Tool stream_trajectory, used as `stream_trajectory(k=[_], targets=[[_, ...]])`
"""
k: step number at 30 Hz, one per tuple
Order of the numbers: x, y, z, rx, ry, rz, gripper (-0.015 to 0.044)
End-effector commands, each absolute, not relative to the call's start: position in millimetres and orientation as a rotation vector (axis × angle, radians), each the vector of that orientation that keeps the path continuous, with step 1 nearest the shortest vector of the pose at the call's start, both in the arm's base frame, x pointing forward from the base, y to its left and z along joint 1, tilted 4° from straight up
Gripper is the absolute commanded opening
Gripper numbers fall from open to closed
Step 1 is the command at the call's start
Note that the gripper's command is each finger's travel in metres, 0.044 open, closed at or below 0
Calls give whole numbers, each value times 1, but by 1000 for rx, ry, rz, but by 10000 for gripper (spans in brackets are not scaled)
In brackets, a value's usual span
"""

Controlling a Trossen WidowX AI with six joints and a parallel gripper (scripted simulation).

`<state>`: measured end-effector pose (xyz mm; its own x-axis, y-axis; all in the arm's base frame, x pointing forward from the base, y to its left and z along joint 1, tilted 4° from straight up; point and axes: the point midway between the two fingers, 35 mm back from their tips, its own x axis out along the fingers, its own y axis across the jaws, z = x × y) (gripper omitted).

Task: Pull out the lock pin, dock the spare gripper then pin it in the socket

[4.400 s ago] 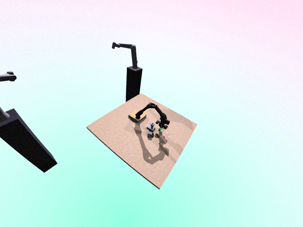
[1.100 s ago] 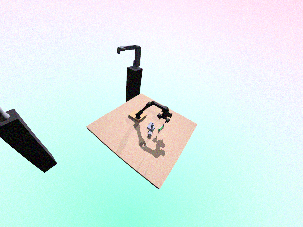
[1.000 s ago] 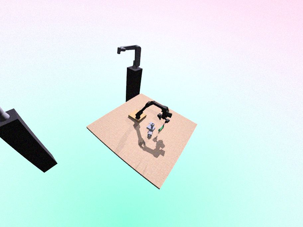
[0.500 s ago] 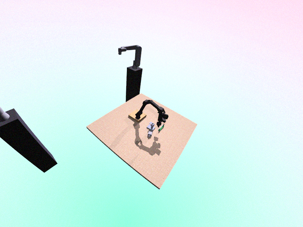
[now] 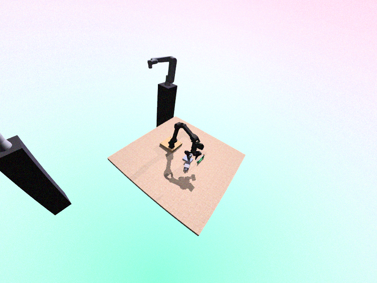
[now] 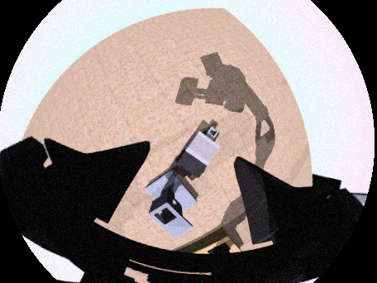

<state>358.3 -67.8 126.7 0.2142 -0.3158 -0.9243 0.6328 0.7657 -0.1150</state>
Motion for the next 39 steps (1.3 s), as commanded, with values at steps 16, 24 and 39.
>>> stream_trajectory(k=[16, 24, 39], targets=[[337, -99, 99, 611, 961, -1016, 440], [334, -97, 47, 622, 963, -1025, 440], [336, -95, 26, 622, 963, -1025, 440]])
